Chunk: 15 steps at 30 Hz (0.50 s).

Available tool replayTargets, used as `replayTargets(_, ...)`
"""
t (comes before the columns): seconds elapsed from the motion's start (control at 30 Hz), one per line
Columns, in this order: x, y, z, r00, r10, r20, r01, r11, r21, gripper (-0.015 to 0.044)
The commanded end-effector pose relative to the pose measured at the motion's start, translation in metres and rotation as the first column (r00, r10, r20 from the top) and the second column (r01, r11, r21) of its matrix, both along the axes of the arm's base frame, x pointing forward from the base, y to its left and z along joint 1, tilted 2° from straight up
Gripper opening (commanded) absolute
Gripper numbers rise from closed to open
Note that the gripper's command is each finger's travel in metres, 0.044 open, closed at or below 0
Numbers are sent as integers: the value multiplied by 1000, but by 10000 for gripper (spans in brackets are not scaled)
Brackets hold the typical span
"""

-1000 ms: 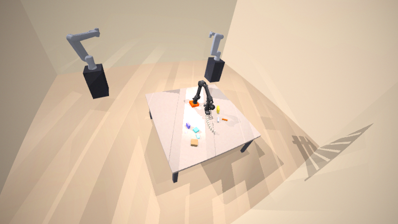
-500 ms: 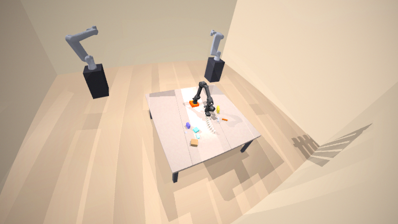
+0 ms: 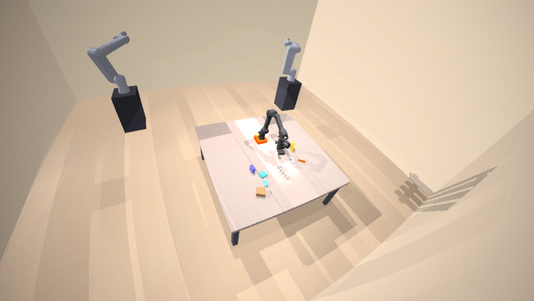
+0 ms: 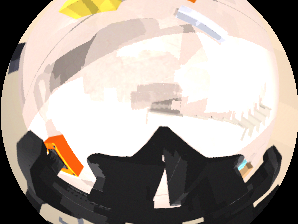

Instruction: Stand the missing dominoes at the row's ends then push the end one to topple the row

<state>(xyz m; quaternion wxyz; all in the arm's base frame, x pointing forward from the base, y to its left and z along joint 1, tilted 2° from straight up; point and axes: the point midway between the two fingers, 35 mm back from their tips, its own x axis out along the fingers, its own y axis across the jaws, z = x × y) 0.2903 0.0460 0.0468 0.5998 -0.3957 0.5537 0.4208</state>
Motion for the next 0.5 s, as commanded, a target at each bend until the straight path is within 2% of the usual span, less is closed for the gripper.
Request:
replayTargets(0.0, 5, -11, 21, 1000, 0, -20, 0, 1000, -29, 0)
replayTargets(0.47, 5, -14, 25, 1000, -1, -28, 0, 999, -35, 0)
